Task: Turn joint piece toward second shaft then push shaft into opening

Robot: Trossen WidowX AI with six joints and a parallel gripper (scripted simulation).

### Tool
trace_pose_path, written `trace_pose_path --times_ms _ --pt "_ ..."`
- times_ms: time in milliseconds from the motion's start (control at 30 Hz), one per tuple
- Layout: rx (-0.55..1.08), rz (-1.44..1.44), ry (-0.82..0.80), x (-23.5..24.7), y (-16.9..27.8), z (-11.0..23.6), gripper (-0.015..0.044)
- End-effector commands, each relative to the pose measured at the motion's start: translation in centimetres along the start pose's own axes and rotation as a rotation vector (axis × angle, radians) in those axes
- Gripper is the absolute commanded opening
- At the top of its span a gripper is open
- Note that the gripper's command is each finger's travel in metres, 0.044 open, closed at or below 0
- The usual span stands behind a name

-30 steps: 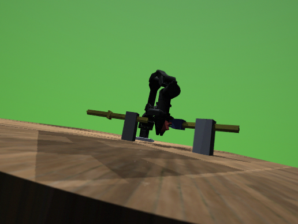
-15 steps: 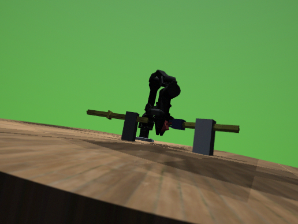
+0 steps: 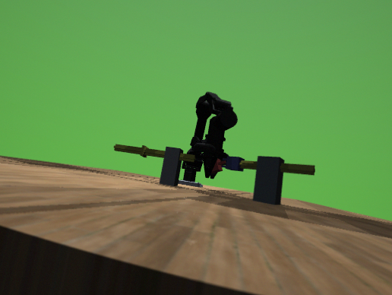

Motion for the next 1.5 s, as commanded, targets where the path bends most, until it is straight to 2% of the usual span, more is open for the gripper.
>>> trace_pose_path --times_ms 0,1167,1233,1400,1467 --pt "0.002 -0.005 0.001 -0.01 0.03 -0.03 0.0182" --pt "0.002 -0.005 0.001 -0.01 0.03 -0.03 0.0182" --pt "0.000 0.000 0.000 0.00 0.00 0.00 0.0147" --pt "0.000 0.000 0.000 0.00 0.00 0.00 0.0147" --pt "0.000 0.000 0.000 0.00 0.00 0.00 0.0094"
Point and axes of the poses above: the point midway between the two fingers, 35 mm back from their tips, its own z axis back along the fingers, its own x axis across the jaws, y = z × x, the point moved 5 cm from there along z, back along the fingers, and after that the axes turned 12 degrees about -z, right-handed, at the moved point
